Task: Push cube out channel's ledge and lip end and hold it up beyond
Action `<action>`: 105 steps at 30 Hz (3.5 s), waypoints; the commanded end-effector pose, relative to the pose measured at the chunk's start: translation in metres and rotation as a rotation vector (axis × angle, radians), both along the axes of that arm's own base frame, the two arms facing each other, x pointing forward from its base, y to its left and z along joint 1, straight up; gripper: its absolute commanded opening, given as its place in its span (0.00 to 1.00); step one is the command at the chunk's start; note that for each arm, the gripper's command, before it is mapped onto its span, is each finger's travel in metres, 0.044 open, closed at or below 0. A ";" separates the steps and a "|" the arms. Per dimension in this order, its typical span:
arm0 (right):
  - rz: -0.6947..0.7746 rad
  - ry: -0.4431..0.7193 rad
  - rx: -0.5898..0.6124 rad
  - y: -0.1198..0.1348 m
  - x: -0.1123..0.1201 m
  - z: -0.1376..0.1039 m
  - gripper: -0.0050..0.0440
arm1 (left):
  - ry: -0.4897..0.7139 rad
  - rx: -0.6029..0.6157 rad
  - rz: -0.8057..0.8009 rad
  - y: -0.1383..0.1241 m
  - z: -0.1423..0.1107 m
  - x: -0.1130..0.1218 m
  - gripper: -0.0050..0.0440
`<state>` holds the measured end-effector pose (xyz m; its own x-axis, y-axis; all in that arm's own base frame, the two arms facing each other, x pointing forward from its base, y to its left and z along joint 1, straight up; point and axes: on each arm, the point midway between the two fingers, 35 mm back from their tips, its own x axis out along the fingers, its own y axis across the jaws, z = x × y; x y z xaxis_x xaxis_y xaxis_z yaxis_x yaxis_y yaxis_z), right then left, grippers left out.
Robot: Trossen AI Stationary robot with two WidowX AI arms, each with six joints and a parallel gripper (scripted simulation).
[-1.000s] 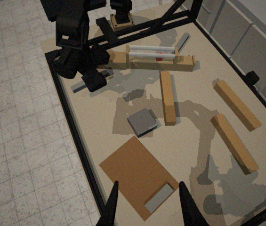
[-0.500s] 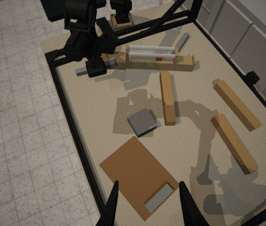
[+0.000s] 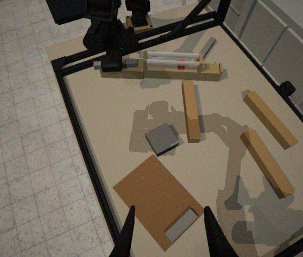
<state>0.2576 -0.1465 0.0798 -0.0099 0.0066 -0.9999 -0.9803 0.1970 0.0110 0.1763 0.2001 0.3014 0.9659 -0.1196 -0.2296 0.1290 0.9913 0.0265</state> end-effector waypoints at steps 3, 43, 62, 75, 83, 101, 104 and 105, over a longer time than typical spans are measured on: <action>-0.104 -0.010 -0.007 0.014 -0.026 -0.004 0.18 | -0.004 0.000 0.000 0.000 0.001 0.000 0.92; -0.116 -0.010 -0.007 0.029 -0.025 -0.027 0.18 | -0.004 0.000 0.000 0.000 0.001 0.000 0.92; -0.116 -0.010 -0.007 0.053 -0.017 -0.026 0.18 | -0.004 0.000 0.000 0.000 0.001 0.000 0.92; -0.120 -0.011 -0.021 0.060 -0.013 -0.025 0.28 | -0.004 0.000 0.000 0.000 0.001 0.000 0.92; -0.120 -0.011 -0.021 0.060 -0.013 -0.025 0.51 | -0.004 0.000 0.000 0.000 0.001 0.000 0.92; -0.120 -0.011 -0.021 0.060 -0.013 -0.025 0.51 | -0.004 0.000 0.000 0.000 0.001 0.000 0.92; -0.119 -0.011 -0.020 0.060 -0.013 -0.019 0.51 | -0.004 0.000 0.000 0.000 0.001 0.000 0.92; -0.118 -0.011 -0.019 0.060 -0.012 -0.012 0.51 | -0.004 0.000 0.000 0.000 0.001 0.000 0.92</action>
